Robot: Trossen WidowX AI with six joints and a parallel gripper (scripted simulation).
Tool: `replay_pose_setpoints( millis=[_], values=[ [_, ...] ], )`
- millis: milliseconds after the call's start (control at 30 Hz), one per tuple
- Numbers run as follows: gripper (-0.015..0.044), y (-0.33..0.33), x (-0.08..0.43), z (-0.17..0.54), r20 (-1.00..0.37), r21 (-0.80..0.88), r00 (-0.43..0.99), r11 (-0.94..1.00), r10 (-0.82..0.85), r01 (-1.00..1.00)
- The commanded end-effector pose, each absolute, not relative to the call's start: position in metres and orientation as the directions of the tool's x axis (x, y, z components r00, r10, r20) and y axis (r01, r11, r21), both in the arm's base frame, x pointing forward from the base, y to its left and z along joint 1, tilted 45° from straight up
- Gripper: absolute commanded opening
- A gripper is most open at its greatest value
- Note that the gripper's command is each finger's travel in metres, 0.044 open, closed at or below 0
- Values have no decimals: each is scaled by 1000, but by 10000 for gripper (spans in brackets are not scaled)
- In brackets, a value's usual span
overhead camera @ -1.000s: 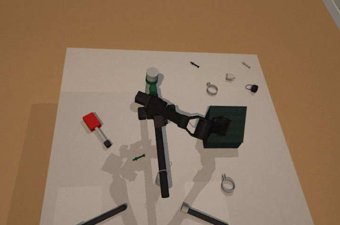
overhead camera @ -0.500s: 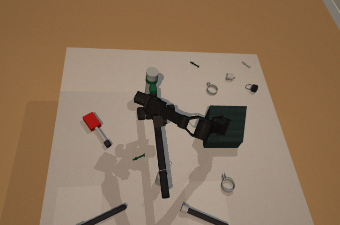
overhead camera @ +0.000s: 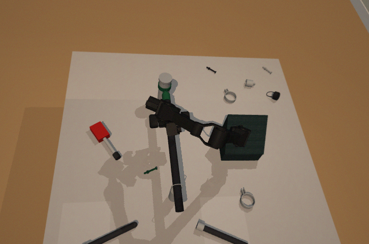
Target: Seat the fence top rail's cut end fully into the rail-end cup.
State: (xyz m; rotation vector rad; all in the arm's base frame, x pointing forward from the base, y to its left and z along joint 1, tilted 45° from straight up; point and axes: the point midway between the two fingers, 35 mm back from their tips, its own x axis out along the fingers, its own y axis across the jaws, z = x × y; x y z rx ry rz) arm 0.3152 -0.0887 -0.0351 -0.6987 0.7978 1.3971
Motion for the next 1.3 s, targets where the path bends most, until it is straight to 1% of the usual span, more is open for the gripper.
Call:
replay_pose_setpoints(
  millis=[0,1000,1267],
  values=[
    [0,-97,316,-36,-834,26,15,67,552,-997],
    [0,-97,316,-36,-834,26,15,67,552,-997],
    [0,-89,315,-35,-822,37,4,62,570,-997]
  ],
)
